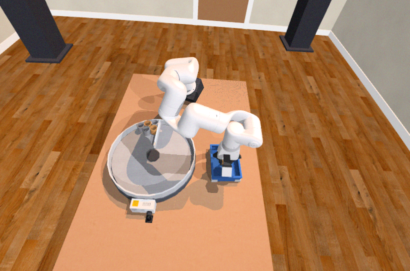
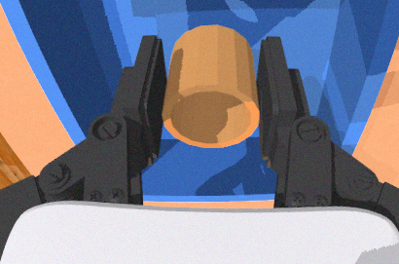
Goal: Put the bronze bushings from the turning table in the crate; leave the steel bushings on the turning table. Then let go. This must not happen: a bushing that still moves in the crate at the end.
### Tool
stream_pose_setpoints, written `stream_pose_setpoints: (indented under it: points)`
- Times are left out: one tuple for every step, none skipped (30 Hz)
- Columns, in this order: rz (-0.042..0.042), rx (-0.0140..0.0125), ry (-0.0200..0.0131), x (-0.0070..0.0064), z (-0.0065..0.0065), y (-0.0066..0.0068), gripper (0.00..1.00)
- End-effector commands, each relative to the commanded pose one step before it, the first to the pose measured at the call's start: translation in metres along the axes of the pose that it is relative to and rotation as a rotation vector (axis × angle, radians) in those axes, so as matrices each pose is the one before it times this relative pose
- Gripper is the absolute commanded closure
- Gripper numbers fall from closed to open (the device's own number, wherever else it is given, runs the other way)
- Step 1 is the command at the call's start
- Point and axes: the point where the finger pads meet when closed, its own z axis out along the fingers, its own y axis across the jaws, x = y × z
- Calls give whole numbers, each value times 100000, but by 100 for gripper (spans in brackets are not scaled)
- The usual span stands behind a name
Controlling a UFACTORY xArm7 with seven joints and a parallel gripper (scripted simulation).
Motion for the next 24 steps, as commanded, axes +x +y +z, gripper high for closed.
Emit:
stream_pose_setpoints:
  points:
    - [-33,267,274,72,344,-119,100]
    - [-1,1,3,1,103,-1,100]
    - [0,0,1,1,88,0,100]
    - [0,0,0,0,73,0,100]
    - [0,0,-1,0,58,0,100]
    - [0,0,-1,0,44,0,100]
    - [0,0,-1,0,31,0,100]
    - [0,0,-1,0,20,0,100]
    - [0,0,0,0,11,0,100]
    - [0,0,0,0,4,0,100]
    - [0,0,0,0,1,0,100]
    - [0,0,0,0,0,0,100]
    - [0,0,0,0,0,0,100]
    - [0,0,0,0,0,0,100]
    - [0,0,0,0,0,0,100]
    - [0,0,0,0,0,0,100]
    - [0,0,0,0,0,0,100]
    - [0,0,0,0,0,0,100]
    - [0,0,0,0,0,0,100]
    - [0,0,0,0,0,0,100]
    - [0,0,0,0,0,0,100]
    - [0,0,0,0,0,0,100]
    - [0,0,0,0,0,0,100]
    - [0,0,0,0,1,0,100]
